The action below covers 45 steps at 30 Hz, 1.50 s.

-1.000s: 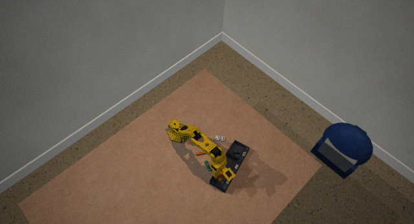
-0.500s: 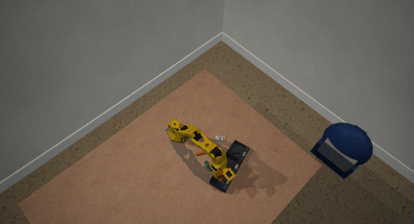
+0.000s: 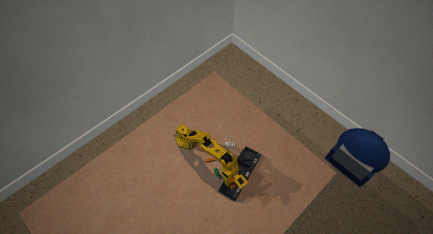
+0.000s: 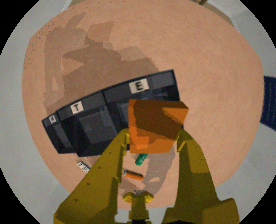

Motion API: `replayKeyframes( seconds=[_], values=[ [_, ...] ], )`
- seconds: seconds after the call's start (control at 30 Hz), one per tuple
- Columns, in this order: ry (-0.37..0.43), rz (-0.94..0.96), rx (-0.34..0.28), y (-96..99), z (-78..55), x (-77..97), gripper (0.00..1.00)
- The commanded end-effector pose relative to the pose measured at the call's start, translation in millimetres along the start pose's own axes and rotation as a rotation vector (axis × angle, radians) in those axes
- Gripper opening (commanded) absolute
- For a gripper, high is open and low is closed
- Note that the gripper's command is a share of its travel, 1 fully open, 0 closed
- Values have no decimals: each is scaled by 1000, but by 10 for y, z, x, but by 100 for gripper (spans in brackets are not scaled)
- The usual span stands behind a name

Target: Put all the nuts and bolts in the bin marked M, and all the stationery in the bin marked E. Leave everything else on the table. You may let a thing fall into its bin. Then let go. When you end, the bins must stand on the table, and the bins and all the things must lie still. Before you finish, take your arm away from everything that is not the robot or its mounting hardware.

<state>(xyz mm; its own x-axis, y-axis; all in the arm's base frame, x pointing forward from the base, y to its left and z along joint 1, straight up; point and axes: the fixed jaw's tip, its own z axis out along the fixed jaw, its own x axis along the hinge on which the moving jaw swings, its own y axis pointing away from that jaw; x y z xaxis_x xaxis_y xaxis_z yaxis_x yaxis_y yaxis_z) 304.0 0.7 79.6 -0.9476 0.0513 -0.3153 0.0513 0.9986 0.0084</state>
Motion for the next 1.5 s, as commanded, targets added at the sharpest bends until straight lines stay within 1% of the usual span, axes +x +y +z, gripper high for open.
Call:
replayKeyframes(
  seconds=[0.0,0.37,1.0,1.33,1.47],
  values=[
    [-103,-2,-8,34,-195,-141,0],
    [-97,-2,-8,34,-177,-136,0],
    [-44,2,-6,32,6,-83,0],
    [-40,2,-6,32,19,-78,0],
    [-26,3,-5,31,31,-58,0]
  ],
)
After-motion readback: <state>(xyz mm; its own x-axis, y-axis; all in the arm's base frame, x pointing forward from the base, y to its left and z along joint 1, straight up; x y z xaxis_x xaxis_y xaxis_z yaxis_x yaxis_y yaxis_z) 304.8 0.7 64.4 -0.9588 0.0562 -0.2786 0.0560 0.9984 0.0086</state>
